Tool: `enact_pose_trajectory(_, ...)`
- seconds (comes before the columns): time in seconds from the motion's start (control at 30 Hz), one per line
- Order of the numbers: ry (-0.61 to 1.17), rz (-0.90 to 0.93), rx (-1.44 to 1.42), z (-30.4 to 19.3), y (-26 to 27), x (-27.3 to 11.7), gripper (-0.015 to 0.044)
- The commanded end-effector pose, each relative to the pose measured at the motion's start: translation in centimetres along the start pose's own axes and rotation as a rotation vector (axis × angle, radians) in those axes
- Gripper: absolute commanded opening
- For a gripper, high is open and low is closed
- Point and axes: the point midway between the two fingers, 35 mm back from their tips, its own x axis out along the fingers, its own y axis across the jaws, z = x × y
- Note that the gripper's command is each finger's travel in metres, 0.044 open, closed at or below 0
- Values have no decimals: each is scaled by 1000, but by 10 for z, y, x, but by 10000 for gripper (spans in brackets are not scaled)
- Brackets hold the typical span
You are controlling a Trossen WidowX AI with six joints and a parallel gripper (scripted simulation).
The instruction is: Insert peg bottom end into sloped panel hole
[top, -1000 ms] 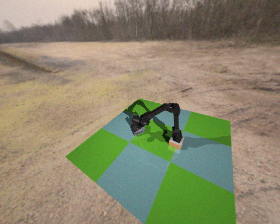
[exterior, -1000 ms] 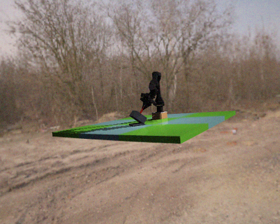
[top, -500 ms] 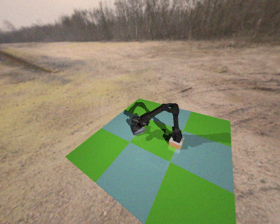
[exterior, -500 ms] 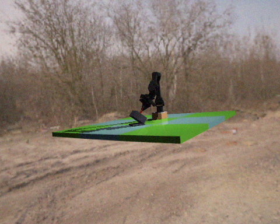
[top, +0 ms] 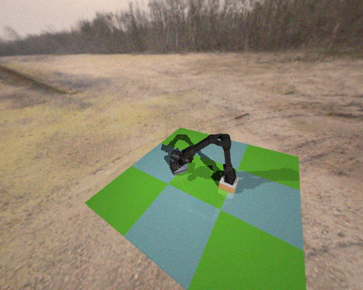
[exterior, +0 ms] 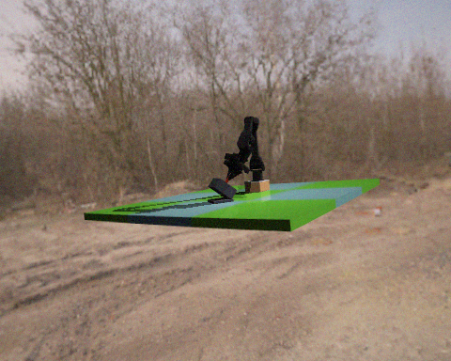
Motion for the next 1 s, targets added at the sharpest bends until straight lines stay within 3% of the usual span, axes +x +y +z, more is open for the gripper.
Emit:
enact_pose_trajectory(0.0, 0, 3, -4, 0, 0, 3, 0)
enact_pose_trajectory(0.93, 0, 0, 0, 0, 0, 11, 0)
enact_pose_trajectory(0.97, 0, 0, 0, 0, 0, 11, 26)
